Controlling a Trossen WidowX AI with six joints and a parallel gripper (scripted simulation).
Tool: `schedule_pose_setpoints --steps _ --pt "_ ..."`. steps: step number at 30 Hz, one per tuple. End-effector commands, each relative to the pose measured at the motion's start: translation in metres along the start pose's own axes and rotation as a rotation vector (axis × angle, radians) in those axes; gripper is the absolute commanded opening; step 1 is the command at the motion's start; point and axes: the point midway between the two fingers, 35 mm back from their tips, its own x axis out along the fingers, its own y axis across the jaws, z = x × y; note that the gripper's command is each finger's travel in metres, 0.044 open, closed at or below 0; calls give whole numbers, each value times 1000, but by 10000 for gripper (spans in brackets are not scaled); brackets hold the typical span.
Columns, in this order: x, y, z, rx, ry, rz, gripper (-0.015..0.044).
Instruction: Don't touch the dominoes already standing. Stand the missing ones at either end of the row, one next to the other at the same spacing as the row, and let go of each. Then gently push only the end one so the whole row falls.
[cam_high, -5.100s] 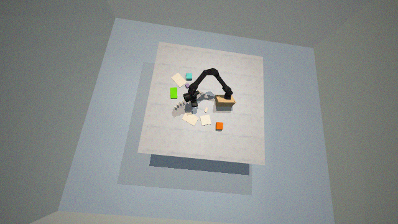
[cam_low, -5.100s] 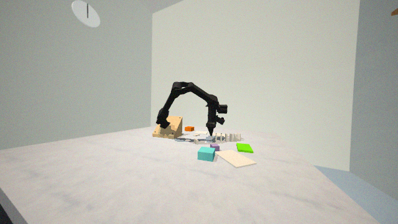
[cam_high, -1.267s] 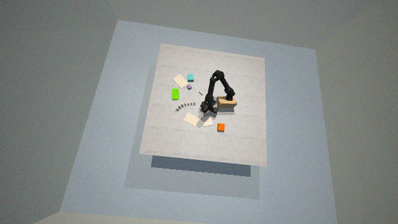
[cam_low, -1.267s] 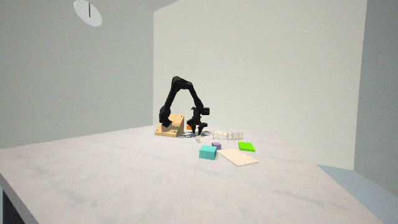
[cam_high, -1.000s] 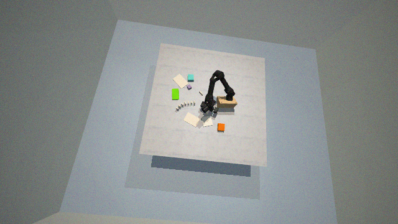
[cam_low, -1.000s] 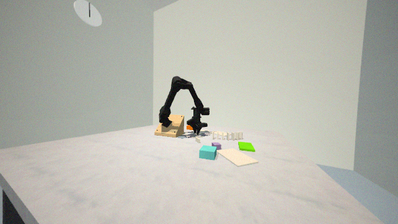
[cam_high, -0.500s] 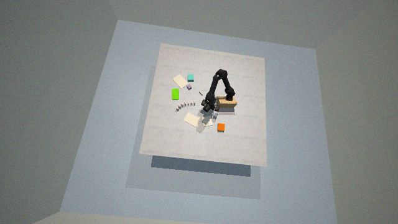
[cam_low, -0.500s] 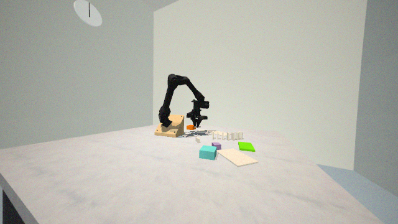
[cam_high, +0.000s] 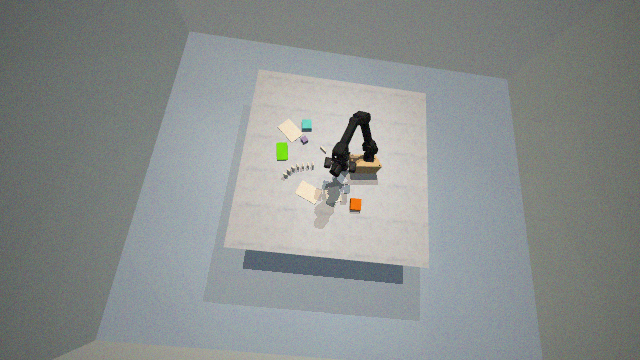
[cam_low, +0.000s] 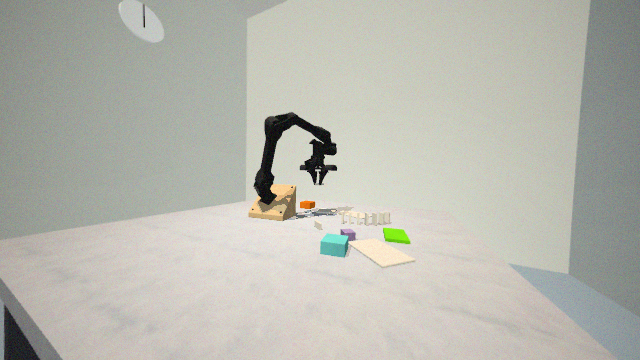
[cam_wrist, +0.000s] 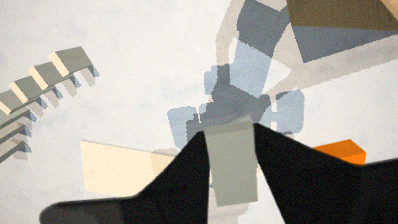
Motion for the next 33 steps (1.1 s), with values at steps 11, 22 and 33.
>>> schedule_pose_setpoints --steps 11,22,33 --pt "-5 10 -24 -1286 10 6 107" --pt "-5 18 -42 -2277 7 14 107" --pt "-4 22 -52 -2928 2 18 107"
